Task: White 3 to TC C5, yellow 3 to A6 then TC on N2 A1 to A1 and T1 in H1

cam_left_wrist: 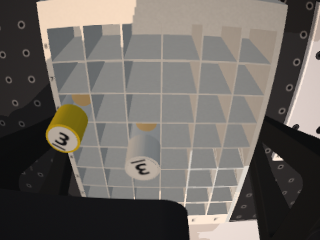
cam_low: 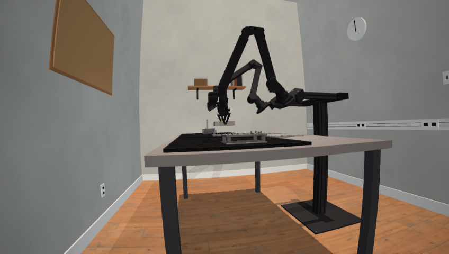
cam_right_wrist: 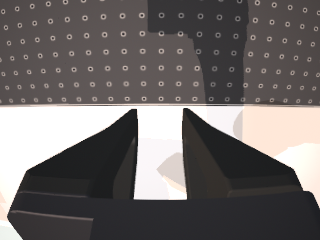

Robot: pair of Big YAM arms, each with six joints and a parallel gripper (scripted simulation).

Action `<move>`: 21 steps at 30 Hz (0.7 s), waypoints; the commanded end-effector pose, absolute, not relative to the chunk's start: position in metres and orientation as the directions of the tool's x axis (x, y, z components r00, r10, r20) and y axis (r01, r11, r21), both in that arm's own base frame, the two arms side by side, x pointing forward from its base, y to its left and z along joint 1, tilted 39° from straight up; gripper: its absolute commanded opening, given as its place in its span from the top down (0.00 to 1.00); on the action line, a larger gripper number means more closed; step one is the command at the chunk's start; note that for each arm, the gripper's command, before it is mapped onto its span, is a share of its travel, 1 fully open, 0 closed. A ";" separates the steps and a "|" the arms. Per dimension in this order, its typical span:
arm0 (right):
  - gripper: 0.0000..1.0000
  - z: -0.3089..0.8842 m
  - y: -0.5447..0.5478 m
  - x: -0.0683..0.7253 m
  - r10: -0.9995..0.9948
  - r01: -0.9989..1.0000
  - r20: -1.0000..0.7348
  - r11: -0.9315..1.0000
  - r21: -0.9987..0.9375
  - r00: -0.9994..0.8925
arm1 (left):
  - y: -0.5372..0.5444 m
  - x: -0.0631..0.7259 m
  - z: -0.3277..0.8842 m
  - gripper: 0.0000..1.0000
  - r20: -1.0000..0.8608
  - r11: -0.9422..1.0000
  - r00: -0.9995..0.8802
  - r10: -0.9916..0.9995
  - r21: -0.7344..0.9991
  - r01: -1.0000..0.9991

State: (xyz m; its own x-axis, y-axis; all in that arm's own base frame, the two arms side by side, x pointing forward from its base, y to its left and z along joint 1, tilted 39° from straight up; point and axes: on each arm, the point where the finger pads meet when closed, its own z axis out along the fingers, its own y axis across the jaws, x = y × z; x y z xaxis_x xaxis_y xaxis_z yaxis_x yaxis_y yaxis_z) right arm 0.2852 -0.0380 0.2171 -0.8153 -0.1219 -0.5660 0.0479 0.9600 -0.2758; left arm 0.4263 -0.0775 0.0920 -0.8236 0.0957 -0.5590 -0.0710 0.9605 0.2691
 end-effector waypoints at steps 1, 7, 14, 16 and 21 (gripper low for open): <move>0.76 0.230 -0.038 0.289 -0.113 0.061 -0.585 0.961 -0.270 -0.803 | -0.073 0.428 0.104 1.00 -0.580 0.962 -0.807 0.110 0.267 -0.060; 0.76 0.230 -0.038 0.289 -0.113 0.061 -0.585 0.961 -0.270 -0.803 | -0.067 0.428 0.106 1.00 -0.581 0.962 -0.806 0.110 0.266 -0.061; 0.76 0.230 -0.038 0.289 -0.113 0.061 -0.585 0.961 -0.270 -0.803 | -0.055 0.427 0.110 1.00 -0.580 0.962 -0.807 0.110 0.268 -0.061; 0.76 0.230 -0.038 0.289 -0.113 0.061 -0.585 0.961 -0.270 -0.803 | -0.052 0.428 0.112 1.00 -0.582 0.962 -0.806 0.110 0.267 -0.061; 0.76 0.230 -0.038 0.289 -0.113 0.061 -0.585 0.961 -0.270 -0.803 | -0.047 0.427 0.112 1.00 -0.580 0.961 -0.807 0.111 0.268 -0.061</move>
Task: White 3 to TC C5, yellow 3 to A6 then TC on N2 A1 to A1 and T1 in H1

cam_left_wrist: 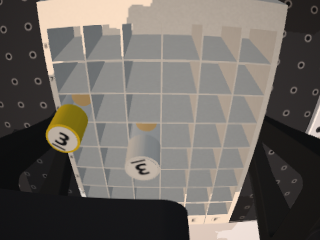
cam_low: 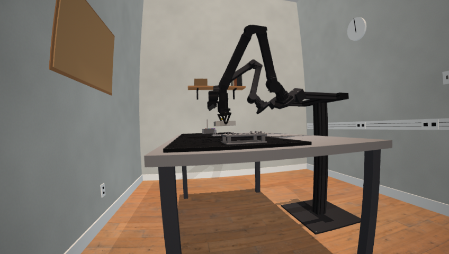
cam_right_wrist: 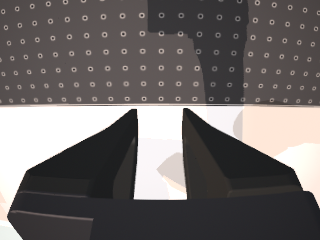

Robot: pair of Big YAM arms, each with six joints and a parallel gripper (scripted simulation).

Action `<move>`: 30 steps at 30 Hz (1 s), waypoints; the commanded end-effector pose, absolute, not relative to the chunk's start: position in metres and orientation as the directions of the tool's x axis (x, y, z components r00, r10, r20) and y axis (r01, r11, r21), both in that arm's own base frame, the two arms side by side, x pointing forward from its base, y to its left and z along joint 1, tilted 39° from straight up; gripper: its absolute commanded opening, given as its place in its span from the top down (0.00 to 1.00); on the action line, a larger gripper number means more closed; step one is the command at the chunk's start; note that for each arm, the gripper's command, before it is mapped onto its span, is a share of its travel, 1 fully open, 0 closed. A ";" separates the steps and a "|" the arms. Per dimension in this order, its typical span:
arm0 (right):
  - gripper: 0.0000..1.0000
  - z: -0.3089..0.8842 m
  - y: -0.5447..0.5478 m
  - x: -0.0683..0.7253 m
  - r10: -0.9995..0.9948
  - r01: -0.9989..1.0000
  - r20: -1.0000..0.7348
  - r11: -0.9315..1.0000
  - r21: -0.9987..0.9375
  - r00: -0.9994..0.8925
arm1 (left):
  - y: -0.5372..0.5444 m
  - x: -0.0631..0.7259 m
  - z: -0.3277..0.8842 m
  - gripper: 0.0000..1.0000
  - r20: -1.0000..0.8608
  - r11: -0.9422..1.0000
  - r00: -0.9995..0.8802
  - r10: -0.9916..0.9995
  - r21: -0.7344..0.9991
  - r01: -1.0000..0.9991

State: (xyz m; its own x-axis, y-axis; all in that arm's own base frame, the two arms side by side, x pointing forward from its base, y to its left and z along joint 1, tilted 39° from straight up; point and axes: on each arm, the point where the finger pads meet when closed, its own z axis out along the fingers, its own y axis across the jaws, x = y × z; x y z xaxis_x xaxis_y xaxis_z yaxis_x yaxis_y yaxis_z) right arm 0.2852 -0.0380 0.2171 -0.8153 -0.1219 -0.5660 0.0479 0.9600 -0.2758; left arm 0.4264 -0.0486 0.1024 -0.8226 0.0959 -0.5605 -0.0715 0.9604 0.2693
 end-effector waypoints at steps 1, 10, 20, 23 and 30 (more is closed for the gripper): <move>0.76 0.230 -0.038 0.289 -0.113 0.061 -0.585 0.961 -0.270 -0.803 | -0.056 0.427 0.114 1.00 -0.582 0.963 -0.803 0.128 0.268 -0.040; 0.76 0.230 -0.038 0.289 -0.113 0.061 -0.585 0.961 -0.270 -0.803 | -0.032 0.427 0.118 1.00 -0.580 0.961 -0.807 0.112 0.269 -0.061; 0.76 0.230 -0.038 0.289 -0.113 0.061 -0.585 0.961 -0.270 -0.803 | -0.019 0.425 0.121 1.00 -0.575 0.961 -0.810 0.113 0.272 -0.059; 0.76 0.230 -0.038 0.289 -0.113 0.061 -0.585 0.961 -0.270 -0.803 | -0.014 0.425 0.122 1.00 -0.573 0.960 -0.812 0.113 0.273 -0.058; 0.76 0.230 -0.038 0.289 -0.113 0.061 -0.585 0.961 -0.270 -0.803 | -0.003 0.425 0.126 1.00 -0.570 0.960 -0.813 0.114 0.274 -0.057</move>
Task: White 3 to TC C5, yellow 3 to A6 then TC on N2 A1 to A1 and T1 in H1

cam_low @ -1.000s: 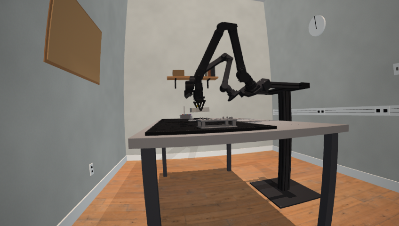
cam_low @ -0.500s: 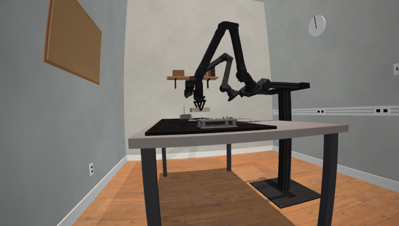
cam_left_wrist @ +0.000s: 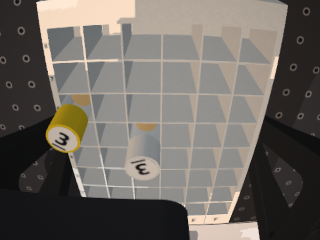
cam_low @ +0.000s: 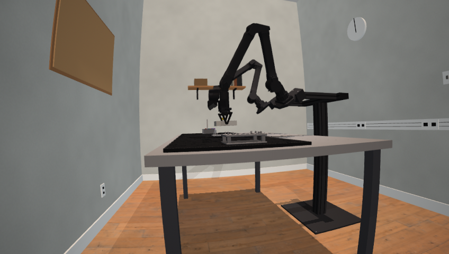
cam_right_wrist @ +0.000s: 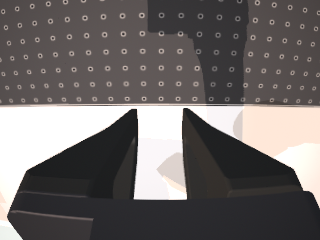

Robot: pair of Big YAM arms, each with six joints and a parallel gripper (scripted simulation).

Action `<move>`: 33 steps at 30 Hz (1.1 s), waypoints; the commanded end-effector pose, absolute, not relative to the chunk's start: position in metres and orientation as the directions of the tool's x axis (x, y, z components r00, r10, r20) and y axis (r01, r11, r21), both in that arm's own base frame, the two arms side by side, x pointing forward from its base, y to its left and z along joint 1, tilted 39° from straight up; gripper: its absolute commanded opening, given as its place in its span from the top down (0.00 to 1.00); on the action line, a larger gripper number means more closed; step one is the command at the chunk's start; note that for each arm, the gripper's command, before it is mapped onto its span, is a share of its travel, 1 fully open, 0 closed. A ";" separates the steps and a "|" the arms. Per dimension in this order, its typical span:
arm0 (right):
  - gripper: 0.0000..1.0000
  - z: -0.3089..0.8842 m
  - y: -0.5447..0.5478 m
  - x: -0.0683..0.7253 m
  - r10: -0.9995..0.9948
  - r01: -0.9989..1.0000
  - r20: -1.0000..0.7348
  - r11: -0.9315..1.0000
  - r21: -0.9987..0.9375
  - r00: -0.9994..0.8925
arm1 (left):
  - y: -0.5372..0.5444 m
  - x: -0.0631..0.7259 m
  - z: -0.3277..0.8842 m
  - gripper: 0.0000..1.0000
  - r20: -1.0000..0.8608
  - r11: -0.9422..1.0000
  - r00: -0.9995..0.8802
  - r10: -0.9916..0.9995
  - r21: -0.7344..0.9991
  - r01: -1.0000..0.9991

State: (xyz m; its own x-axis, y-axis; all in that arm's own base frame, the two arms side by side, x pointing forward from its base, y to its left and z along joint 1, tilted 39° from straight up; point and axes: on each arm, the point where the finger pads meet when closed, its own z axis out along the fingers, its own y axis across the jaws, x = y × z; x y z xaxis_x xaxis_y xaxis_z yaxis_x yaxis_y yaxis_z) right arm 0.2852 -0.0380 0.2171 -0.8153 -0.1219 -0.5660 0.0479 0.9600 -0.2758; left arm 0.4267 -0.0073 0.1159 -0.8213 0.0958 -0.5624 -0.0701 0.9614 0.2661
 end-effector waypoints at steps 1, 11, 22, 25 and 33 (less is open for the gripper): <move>0.76 0.230 -0.038 0.289 -0.113 0.061 -0.585 0.961 -0.270 -0.803 | -0.001 0.424 0.126 1.00 -0.569 0.960 -0.814 0.114 0.274 -0.057; 0.76 0.230 -0.038 0.289 -0.113 0.061 -0.585 0.961 -0.270 -0.803 | 0.011 0.425 0.132 1.00 -0.573 0.960 -0.811 0.114 0.274 -0.058; 0.76 0.230 -0.038 0.289 -0.113 0.061 -0.585 0.961 -0.270 -0.803 | 0.020 0.430 0.143 1.00 -0.586 0.961 -0.801 0.124 0.273 -0.050; 0.76 0.230 -0.038 0.289 -0.113 0.061 -0.585 0.961 -0.270 -0.803 | 0.030 0.431 0.147 1.00 -0.586 0.960 -0.802 0.115 0.273 -0.063; 0.76 0.230 -0.038 0.289 -0.113 0.061 -0.585 0.961 -0.270 -0.803 | 0.043 0.435 0.156 1.00 -0.596 0.960 -0.795 0.115 0.274 -0.066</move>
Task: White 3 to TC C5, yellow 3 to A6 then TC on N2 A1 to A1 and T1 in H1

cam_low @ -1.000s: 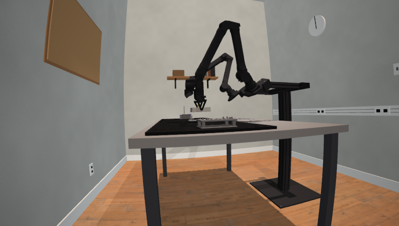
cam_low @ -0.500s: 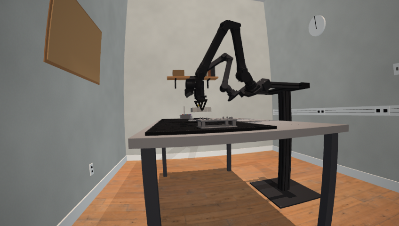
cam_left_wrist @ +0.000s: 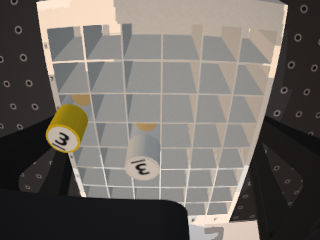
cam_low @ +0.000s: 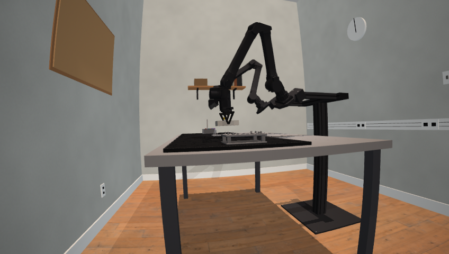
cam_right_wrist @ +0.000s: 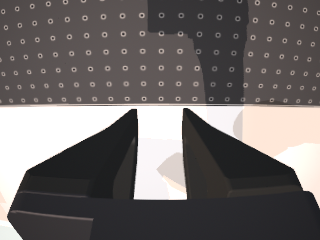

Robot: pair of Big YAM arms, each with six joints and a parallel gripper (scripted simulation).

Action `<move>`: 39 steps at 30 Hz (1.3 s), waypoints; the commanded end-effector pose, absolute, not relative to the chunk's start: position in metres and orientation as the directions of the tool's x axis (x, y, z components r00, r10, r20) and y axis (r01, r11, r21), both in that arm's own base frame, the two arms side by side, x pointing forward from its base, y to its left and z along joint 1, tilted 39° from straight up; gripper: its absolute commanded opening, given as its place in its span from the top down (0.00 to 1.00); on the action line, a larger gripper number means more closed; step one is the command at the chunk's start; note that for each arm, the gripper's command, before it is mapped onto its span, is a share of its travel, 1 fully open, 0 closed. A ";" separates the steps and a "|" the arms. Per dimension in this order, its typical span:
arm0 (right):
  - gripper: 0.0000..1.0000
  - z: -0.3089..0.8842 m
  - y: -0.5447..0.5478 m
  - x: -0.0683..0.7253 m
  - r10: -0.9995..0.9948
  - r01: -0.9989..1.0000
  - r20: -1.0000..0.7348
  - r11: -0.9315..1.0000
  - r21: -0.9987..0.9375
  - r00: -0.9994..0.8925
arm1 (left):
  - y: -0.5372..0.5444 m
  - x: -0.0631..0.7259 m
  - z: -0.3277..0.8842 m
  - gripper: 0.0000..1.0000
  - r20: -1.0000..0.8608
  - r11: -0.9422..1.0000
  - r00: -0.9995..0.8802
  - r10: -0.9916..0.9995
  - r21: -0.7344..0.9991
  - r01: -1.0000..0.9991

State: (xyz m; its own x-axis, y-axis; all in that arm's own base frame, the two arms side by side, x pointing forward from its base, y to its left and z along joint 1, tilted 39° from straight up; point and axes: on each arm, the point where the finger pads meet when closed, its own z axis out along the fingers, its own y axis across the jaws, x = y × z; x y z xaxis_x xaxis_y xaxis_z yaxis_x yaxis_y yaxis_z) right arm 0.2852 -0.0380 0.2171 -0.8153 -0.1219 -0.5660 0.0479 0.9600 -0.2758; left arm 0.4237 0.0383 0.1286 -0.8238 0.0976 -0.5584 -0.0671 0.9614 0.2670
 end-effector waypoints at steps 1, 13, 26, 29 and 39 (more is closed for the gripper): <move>0.76 0.230 -0.038 0.289 -0.113 0.061 -0.585 0.961 -0.270 -0.803 | 0.045 0.434 0.157 1.00 -0.595 0.959 -0.795 0.116 0.274 -0.066; 0.76 0.230 -0.038 0.289 -0.113 0.061 -0.585 0.961 -0.270 -0.803 | 0.061 0.434 0.162 1.00 -0.596 0.959 -0.795 0.117 0.276 -0.066; 0.76 0.230 -0.038 0.289 -0.113 0.061 -0.585 0.961 -0.270 -0.803 | 0.079 0.433 0.168 1.00 -0.595 0.958 -0.795 0.118 0.279 -0.066; 0.76 0.230 -0.038 0.289 -0.113 0.061 -0.585 0.961 -0.270 -0.803 | 0.084 0.433 0.170 1.00 -0.595 0.958 -0.795 0.119 0.279 -0.066; 0.76 0.230 -0.038 0.289 -0.113 0.061 -0.585 0.961 -0.270 -0.803 | 0.097 0.433 0.174 1.00 -0.595 0.957 -0.795 0.120 0.281 -0.066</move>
